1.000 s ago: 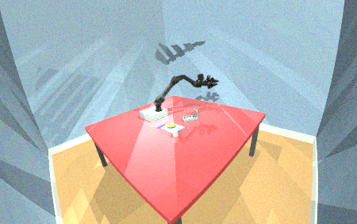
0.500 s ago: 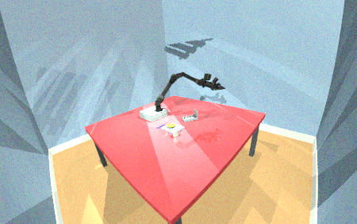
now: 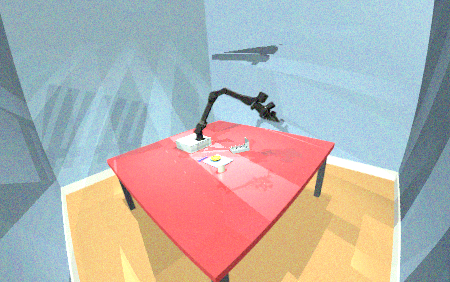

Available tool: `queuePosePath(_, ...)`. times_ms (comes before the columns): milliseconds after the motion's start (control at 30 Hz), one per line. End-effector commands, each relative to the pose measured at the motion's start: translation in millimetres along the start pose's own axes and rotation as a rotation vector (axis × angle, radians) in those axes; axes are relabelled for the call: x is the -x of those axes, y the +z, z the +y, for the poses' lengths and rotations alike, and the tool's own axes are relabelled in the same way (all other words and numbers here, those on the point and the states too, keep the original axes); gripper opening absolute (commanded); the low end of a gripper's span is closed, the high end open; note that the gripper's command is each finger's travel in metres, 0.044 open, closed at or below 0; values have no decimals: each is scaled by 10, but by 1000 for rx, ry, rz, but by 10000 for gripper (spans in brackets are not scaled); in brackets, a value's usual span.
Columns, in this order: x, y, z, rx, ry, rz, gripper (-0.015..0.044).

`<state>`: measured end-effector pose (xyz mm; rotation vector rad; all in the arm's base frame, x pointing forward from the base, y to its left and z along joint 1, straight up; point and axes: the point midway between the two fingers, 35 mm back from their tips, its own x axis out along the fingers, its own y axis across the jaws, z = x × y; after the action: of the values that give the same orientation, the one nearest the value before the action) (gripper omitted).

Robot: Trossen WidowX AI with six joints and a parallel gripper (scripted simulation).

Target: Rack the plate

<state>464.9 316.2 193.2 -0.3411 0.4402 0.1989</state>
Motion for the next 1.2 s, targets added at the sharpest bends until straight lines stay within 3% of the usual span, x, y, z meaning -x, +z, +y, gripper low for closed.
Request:
queuePosePath(0,-23,-168,-410,30,-14,99,400)
queuePosePath(433,238,-1129,-1775,44,-9,531,400)
queuePosePath(800,993,-1852,-2524,-63,82,862,400)
queuePosePath(1067,1699,-2221,-2774,-208,187,1051,400)
queuePosePath(1167,1760,-2244,-2784,-222,197,1065,400)
